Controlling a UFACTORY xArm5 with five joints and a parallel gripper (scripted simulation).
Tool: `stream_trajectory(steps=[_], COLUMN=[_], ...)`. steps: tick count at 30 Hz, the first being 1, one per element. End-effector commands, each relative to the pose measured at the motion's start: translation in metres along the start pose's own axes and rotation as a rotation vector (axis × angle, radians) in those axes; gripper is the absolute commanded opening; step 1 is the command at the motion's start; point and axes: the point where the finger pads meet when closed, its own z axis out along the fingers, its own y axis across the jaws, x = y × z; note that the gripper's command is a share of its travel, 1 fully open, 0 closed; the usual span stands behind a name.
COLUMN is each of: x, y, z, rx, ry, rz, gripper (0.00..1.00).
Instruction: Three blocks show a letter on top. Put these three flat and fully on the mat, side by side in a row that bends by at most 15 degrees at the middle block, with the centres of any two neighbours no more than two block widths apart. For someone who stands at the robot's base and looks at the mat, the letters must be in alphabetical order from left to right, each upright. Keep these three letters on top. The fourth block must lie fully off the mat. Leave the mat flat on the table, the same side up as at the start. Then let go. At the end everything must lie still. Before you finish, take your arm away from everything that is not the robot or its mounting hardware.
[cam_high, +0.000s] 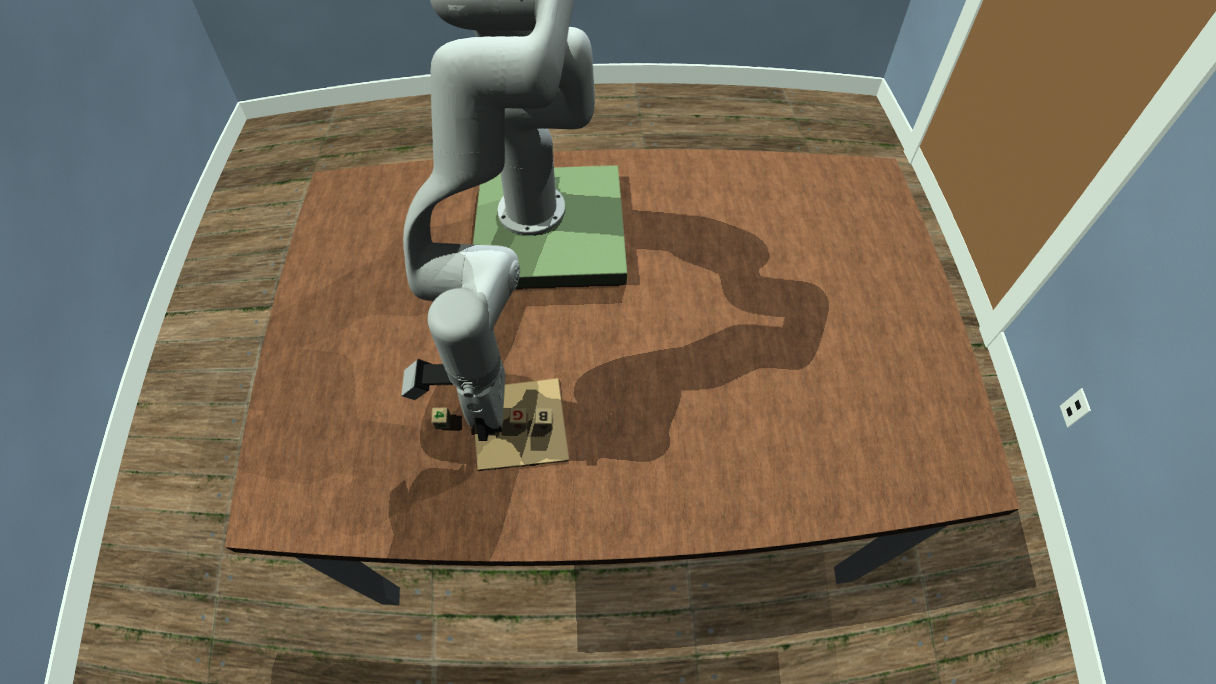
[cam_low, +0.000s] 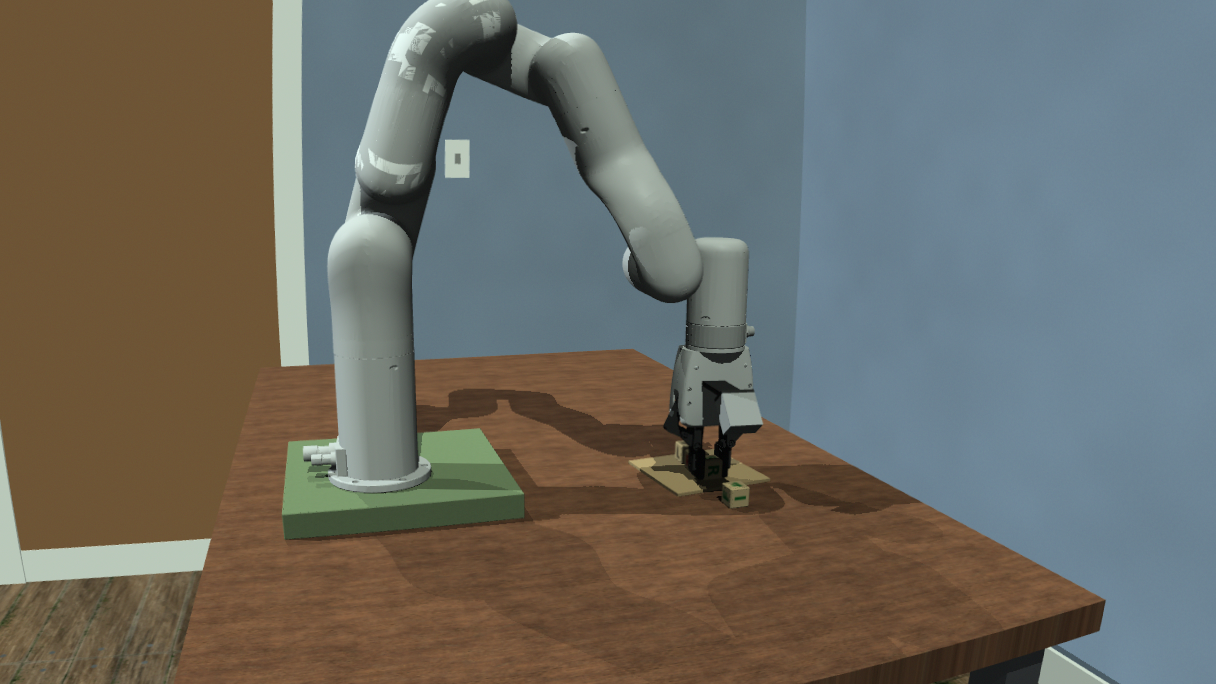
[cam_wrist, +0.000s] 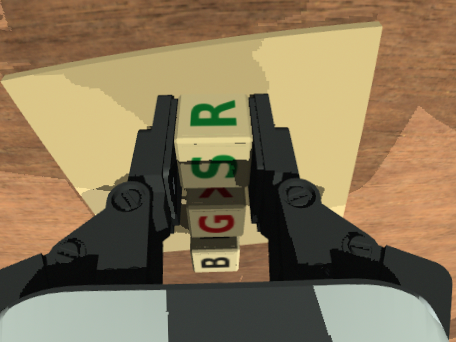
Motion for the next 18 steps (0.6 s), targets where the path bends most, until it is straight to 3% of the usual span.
stream_trajectory(steps=[1, 18], x=[0.0001, 0.0001], y=[-0.0013, -0.0013], z=[-0.0008, 0.0026], rx=[0.003, 0.003], ry=[0.000, 0.000], rz=[0.000, 0.000], gripper=[0.21, 0.21])
